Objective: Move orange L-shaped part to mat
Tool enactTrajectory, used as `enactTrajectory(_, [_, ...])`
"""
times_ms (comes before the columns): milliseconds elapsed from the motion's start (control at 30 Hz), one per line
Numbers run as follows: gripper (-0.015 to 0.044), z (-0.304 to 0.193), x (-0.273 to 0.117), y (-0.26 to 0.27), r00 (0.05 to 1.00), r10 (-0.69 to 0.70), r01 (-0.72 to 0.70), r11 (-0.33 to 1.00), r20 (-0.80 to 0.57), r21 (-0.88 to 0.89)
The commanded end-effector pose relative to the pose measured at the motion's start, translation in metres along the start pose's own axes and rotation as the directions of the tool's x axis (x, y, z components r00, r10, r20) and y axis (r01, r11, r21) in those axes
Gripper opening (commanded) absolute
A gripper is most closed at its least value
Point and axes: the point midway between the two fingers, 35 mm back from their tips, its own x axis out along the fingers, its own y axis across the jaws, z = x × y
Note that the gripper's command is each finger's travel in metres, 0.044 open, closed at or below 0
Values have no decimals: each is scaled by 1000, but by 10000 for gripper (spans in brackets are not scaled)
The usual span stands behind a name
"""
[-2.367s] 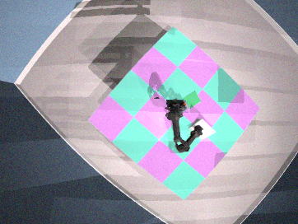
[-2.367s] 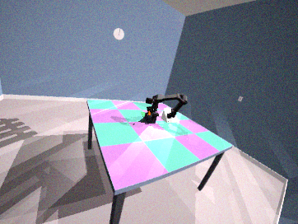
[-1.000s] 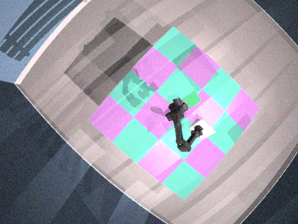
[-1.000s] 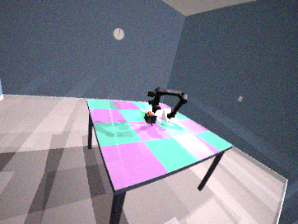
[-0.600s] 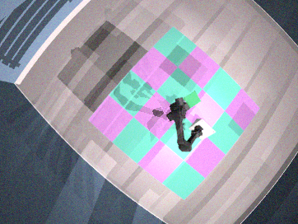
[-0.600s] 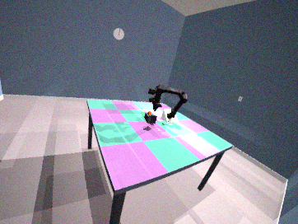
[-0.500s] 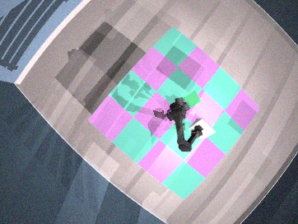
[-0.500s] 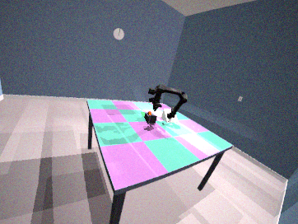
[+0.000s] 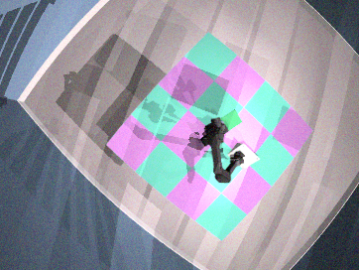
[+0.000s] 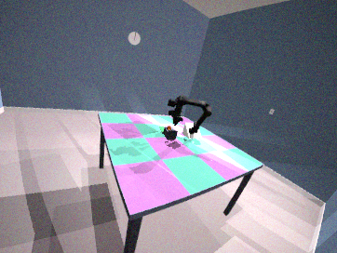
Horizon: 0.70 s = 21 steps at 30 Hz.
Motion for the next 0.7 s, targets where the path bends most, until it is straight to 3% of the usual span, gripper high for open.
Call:
enactTrajectory(0, [259,1,0,-4,1000,-1,1,997,1,-74])
enactTrajectory(167, [280,5,-1,-23,1000,-4,2,899,-4,-438])
enactTrajectory(367, [280,8,-2,-50,1000,-6,-6,552,-11,-834])
enactTrajectory(567, [280,9,-2,-76,1000,-4,-19,67,-20,-998])
enactTrajectory(667, [280,9,-2,-79,1000,-4,-21,7,-21,-1000])
